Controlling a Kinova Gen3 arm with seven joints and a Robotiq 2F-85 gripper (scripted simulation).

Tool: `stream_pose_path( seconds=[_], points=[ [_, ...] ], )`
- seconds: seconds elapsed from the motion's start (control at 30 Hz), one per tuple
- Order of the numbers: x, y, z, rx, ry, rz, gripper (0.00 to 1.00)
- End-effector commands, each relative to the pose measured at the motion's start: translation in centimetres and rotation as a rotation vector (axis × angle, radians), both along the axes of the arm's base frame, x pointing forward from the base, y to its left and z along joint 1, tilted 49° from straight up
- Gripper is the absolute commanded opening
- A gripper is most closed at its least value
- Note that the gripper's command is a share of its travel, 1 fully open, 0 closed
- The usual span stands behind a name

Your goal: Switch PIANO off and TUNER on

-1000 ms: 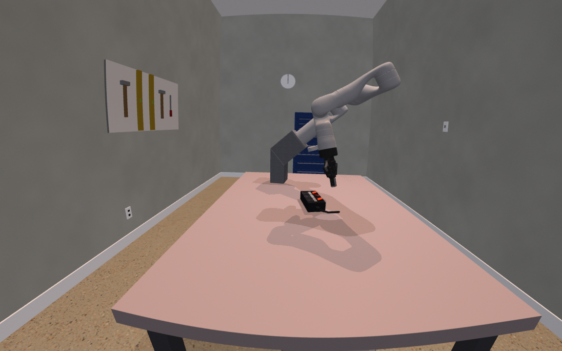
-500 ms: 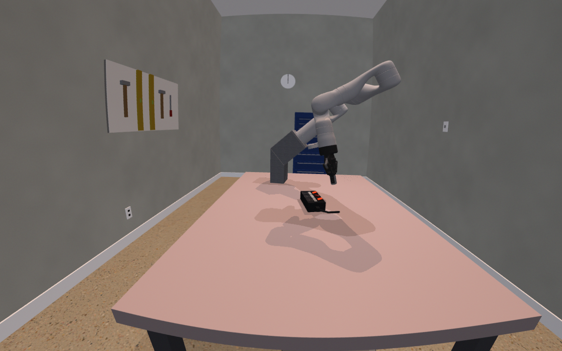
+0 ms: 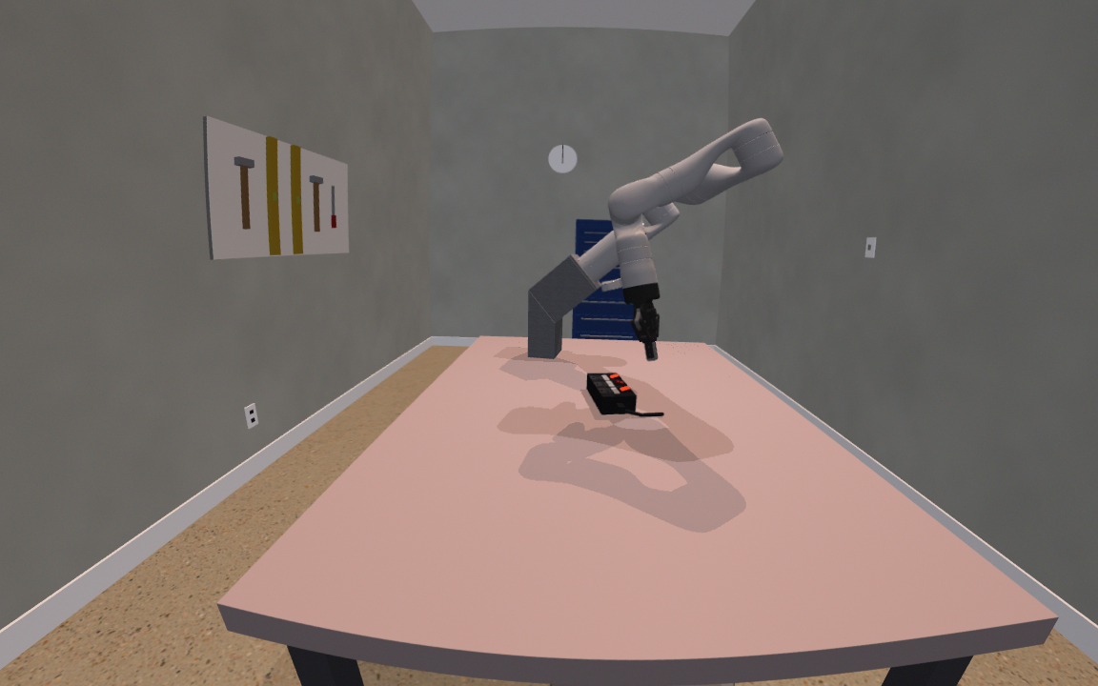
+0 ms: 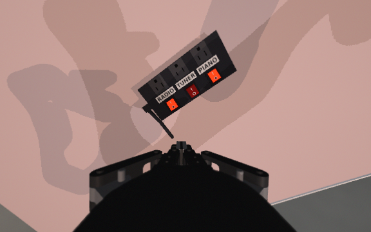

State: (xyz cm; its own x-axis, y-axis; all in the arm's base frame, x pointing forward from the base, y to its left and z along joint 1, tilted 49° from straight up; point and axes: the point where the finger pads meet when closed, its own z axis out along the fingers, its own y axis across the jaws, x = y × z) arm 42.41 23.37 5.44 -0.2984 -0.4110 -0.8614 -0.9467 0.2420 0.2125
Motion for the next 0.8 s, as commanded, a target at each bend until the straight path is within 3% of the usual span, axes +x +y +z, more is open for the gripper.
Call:
stream_pose_path(
  seconds=[0.0,0.77],
  points=[
    [0.06,-0.06,0.04,0.0,-0.001,-0.001,0.0],
    [0.06,-0.06,0.04,0.0,-0.001,-0.001,0.0]
  ],
)
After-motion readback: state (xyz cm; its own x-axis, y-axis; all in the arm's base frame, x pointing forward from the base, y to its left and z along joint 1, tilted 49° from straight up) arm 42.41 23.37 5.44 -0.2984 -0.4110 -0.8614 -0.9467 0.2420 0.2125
